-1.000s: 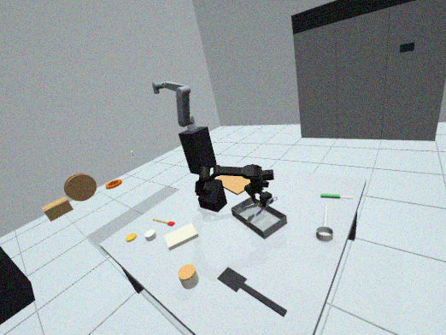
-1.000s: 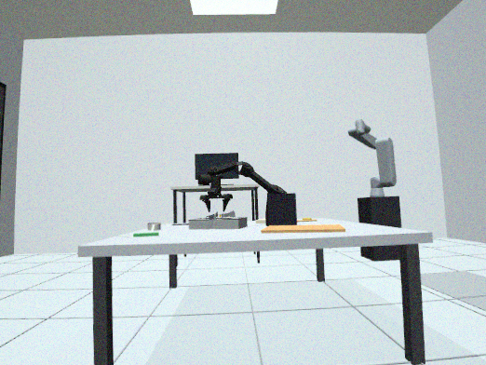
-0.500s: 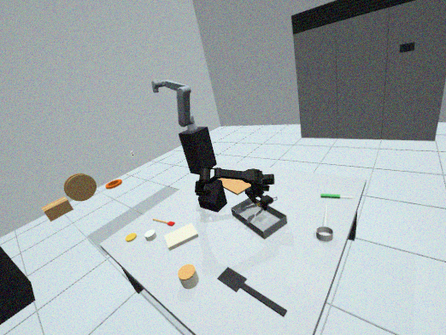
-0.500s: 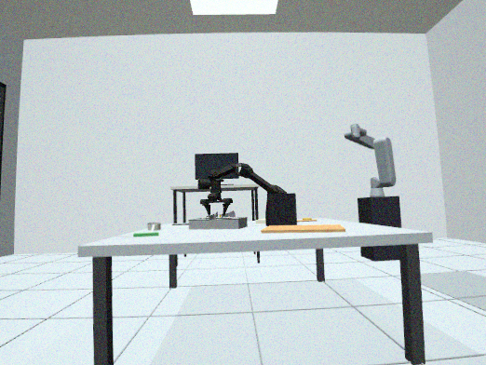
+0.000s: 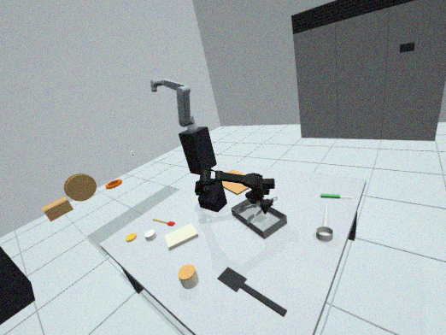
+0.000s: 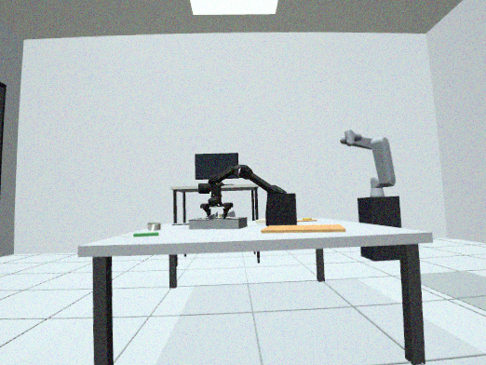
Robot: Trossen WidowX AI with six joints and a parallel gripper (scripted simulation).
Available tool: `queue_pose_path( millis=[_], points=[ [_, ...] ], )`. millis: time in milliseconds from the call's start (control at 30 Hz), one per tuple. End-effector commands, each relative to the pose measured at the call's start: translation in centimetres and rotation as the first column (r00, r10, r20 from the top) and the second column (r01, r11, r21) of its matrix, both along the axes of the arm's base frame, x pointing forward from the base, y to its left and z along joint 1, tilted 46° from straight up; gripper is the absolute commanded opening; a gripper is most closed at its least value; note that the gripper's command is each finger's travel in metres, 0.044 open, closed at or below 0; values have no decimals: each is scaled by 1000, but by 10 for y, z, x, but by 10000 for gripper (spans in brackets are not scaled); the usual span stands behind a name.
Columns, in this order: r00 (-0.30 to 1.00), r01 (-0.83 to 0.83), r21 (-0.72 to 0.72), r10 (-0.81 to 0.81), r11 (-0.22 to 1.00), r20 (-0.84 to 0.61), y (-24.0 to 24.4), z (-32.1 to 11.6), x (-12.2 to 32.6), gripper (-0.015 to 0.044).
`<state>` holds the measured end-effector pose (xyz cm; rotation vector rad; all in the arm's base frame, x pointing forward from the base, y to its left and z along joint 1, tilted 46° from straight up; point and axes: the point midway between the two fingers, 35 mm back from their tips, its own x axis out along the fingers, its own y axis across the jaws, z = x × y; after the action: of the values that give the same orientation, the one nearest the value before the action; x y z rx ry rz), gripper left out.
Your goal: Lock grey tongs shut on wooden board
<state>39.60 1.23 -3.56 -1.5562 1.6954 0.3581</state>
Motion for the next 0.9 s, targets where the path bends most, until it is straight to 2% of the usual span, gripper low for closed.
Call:
queue_pose_path(
  millis=[0, 300, 400, 867],
  points=[
    [1000, -3, -7, 3, 1000, -7, -5, -5, -2, 440],
    [1000, -3, -9, 3, 1000, -7, -15, -13, -3, 440],
    [1000, 1, -3, -1, 1000, -1, -12, -10, -1, 361],
    [1000, 1, -3, -1, 1000, -1, -12, -10, -1, 268]
  ],
)
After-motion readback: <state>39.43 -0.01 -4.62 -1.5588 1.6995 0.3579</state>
